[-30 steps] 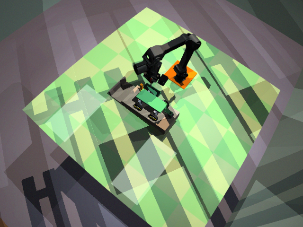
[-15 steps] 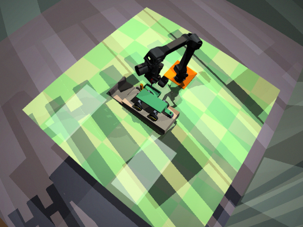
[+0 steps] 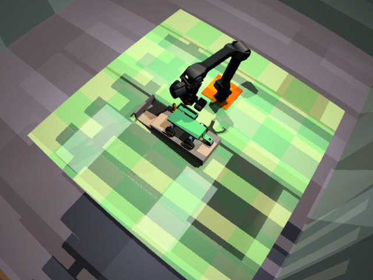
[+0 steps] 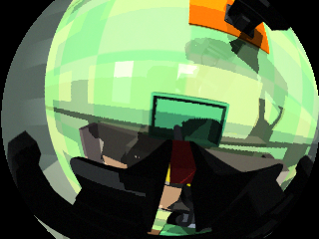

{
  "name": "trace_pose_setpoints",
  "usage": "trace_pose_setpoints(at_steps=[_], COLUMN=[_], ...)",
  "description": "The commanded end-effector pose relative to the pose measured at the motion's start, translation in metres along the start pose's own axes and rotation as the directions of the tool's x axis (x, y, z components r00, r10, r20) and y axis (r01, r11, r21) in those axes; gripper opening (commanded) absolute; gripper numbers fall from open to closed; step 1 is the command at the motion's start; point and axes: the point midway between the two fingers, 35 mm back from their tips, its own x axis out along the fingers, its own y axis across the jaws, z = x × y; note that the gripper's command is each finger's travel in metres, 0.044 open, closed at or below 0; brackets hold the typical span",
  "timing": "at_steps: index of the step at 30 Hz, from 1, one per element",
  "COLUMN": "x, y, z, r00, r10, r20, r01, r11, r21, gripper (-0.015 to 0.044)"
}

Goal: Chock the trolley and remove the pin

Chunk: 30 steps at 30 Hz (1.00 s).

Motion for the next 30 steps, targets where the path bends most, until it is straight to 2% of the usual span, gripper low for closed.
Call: trace_pose_setpoints(at_steps=[1, 14, 21, 30], x=[0.01, 0.044, 0.044, 0.046], y=[0.004, 0.018, 0.015, 0.007], z=[0.0, 0.001, 0.001, 0.001], r00=[0.999, 0.999, 0.999, 0.999], r10=[0.04, 0.05, 0.05, 0.049], r20=[-0.006, -0.006, -0.006, -0.006], r01=[-0.04, -0.05, -0.05, -0.049], r11=[0.999, 0.999, 0.999, 0.999], r21=[0.007, 0.007, 0.007, 0.007], gripper=[0.0, 0.0, 0.0184, 0.019])
